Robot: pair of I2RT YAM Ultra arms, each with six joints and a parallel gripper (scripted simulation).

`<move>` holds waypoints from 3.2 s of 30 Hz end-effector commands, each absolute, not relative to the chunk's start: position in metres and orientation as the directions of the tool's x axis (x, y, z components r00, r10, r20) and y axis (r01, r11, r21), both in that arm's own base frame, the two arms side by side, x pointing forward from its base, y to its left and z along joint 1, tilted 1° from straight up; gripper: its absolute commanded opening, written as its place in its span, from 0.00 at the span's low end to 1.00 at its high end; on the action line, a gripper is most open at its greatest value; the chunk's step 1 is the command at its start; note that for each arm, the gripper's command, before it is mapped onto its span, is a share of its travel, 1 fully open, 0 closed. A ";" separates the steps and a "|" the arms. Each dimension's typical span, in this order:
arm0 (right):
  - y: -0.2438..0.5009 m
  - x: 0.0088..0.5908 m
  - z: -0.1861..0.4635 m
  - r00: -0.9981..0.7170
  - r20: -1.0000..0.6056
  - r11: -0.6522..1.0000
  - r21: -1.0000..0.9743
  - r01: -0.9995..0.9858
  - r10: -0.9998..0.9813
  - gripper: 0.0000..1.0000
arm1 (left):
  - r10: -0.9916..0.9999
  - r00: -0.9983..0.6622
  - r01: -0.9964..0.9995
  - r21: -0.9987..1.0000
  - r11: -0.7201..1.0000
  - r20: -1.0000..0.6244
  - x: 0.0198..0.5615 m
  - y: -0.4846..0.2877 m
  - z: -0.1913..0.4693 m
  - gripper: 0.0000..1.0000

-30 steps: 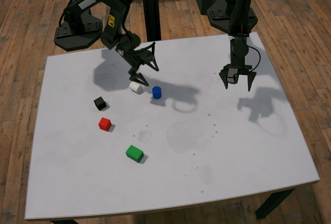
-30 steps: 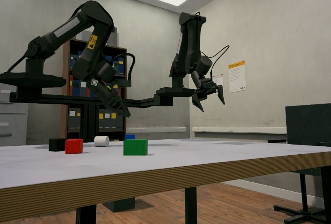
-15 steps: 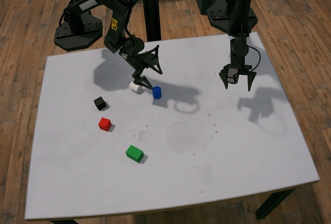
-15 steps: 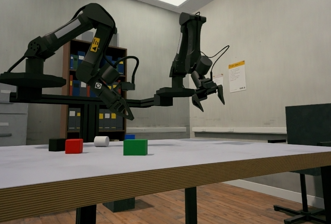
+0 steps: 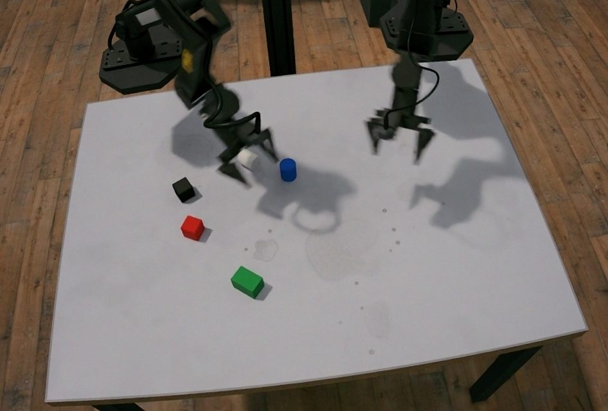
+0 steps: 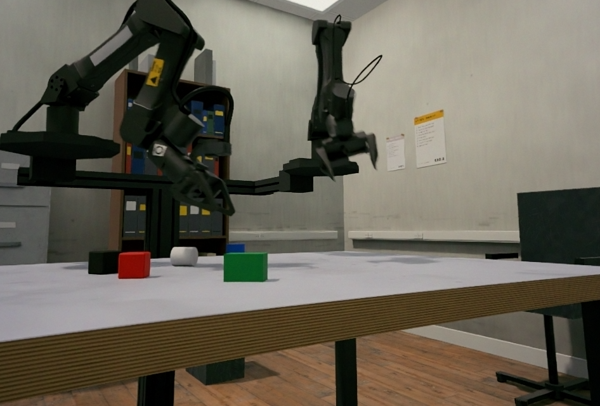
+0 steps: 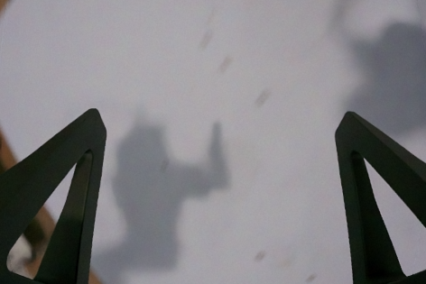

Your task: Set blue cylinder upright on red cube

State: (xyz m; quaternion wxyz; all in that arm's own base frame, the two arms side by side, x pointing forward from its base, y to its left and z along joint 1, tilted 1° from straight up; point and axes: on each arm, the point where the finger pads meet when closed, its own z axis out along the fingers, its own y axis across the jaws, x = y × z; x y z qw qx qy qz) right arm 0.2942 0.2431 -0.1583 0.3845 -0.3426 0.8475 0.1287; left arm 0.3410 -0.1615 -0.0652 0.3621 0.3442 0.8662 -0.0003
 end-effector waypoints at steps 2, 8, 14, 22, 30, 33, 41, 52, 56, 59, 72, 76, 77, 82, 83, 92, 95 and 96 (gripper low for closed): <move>0.188 0.327 -0.152 -0.524 -0.754 0.830 -0.048 -0.555 -0.395 1.00 | 0.495 -0.361 0.640 0.175 0.748 -0.790 0.354 -0.251 -0.001 1.00; 0.141 0.344 -0.152 -0.575 -0.753 0.897 -0.048 -0.439 -0.322 1.00 | 0.423 -0.256 0.727 0.115 0.677 -0.869 0.324 -0.326 0.049 1.00; 0.087 0.353 -0.155 -0.624 -0.745 0.952 -0.048 -0.304 -0.237 1.00 | 0.312 -0.164 0.832 0.039 0.554 -0.936 0.264 -0.401 0.110 1.00; 0.069 0.357 -0.153 -0.634 -0.746 0.966 -0.047 -0.254 -0.203 1.00 | 0.264 -0.117 0.877 0.026 0.481 -0.957 0.231 -0.429 0.139 1.00; 0.067 0.353 -0.157 -0.656 -0.731 0.971 -0.039 -0.235 -0.188 0.89 | 0.263 -0.118 0.874 0.026 0.486 -0.957 0.233 -0.428 0.139 1.00; 0.067 0.350 -0.164 -0.701 -0.697 0.980 -0.019 -0.197 -0.154 0.64 | 0.317 -0.126 0.883 0.040 0.468 -0.940 0.232 -0.424 0.127 1.00; 0.084 0.326 -0.179 -0.848 -0.531 0.996 0.078 -0.043 0.005 0.64 | 0.504 -0.137 0.921 0.078 0.382 -0.853 0.226 -0.416 0.103 1.00; 0.139 0.302 -0.179 -0.943 -0.227 0.958 0.208 0.199 0.245 0.64 | 0.650 -0.126 0.957 0.080 0.278 -0.749 0.225 -0.403 0.110 1.00; 0.154 0.293 -0.183 -0.943 -0.117 0.933 0.223 0.281 0.312 0.64 | 0.678 -0.124 0.964 0.073 0.254 -0.725 0.223 -0.399 0.113 1.00; 0.156 0.286 -0.186 -0.938 -0.067 0.923 0.216 0.318 0.339 0.64 | 0.691 -0.124 0.967 0.069 0.244 -0.713 0.221 -0.396 0.112 1.00; 0.222 0.263 -0.192 -0.754 0.364 0.752 0.183 0.634 0.547 0.64 | 0.758 -0.115 0.984 0.032 0.176 -0.642 0.214 -0.380 0.124 1.00; 0.232 0.259 -0.192 -0.694 0.437 0.711 0.159 0.685 0.572 0.64 | 0.765 -0.114 0.985 0.027 0.169 -0.634 0.213 -0.378 0.126 1.00; 0.239 0.255 -0.193 -0.653 0.483 0.687 0.137 0.714 0.583 0.64 | 0.769 -0.114 0.986 0.023 0.164 -0.629 0.212 -0.376 0.126 1.00; 0.266 0.248 -0.198 -0.495 0.626 0.594 0.063 0.802 0.603 0.64 | 0.759 -0.106 0.986 0.031 0.164 -0.642 0.215 -0.379 0.134 1.00; 0.271 0.247 -0.199 -0.466 0.648 0.578 0.048 0.815 0.603 0.64 | 0.757 -0.113 0.985 0.027 0.170 -0.644 0.216 -0.379 0.135 1.00; 0.287 0.242 -0.212 -0.372 0.712 0.531 -0.001 0.847 0.595 0.64 | 0.758 -0.112 0.984 0.034 0.174 -0.643 0.217 -0.379 0.135 1.00; 0.286 0.244 -0.212 -0.387 0.701 0.540 0.003 0.841 0.599 0.64 | 0.758 -0.112 0.984 0.034 0.174 -0.643 0.217 -0.379 0.135 1.00; 0.286 0.244 -0.212 -0.387 0.701 0.540 0.003 0.841 0.599 0.64 | 0.758 -0.112 0.984 0.034 0.174 -0.643 0.217 -0.379 0.135 1.00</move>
